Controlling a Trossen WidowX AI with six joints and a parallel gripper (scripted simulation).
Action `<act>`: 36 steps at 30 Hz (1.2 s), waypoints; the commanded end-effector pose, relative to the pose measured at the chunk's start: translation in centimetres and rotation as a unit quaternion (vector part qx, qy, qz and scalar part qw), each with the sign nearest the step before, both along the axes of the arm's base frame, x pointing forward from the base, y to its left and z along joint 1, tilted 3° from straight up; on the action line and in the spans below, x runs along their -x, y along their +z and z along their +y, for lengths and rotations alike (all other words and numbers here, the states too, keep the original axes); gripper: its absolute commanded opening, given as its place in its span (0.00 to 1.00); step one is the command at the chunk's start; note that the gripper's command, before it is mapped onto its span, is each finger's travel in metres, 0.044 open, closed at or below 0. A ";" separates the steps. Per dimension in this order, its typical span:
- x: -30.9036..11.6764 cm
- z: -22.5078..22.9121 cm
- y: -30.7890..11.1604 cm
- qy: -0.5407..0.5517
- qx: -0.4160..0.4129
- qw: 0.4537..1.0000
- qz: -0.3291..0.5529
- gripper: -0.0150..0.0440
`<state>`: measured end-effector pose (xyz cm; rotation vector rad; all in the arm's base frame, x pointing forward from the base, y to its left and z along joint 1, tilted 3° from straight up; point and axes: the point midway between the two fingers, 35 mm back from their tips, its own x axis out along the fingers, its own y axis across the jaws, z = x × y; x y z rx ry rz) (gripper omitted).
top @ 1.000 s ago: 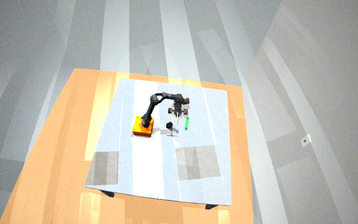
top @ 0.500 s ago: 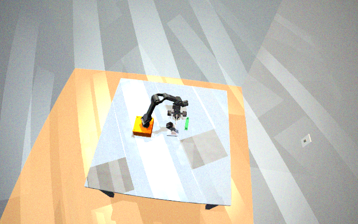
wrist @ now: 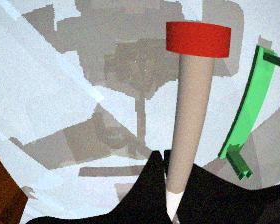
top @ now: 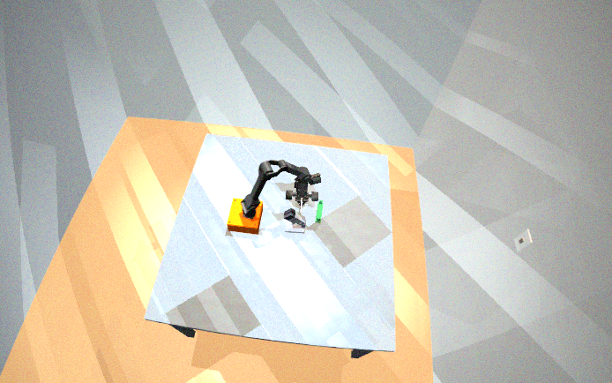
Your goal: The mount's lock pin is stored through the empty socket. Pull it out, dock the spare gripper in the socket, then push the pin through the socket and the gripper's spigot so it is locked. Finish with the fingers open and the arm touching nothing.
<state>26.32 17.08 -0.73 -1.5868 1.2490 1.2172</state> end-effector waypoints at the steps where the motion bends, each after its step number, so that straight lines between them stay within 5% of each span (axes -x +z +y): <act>1: 0.0 -0.4 -0.1 0.002 0.002 1.000 0.001 0.25; 36: -0.2 -1.8 -0.2 0.002 -0.001 1.000 -0.009 0.25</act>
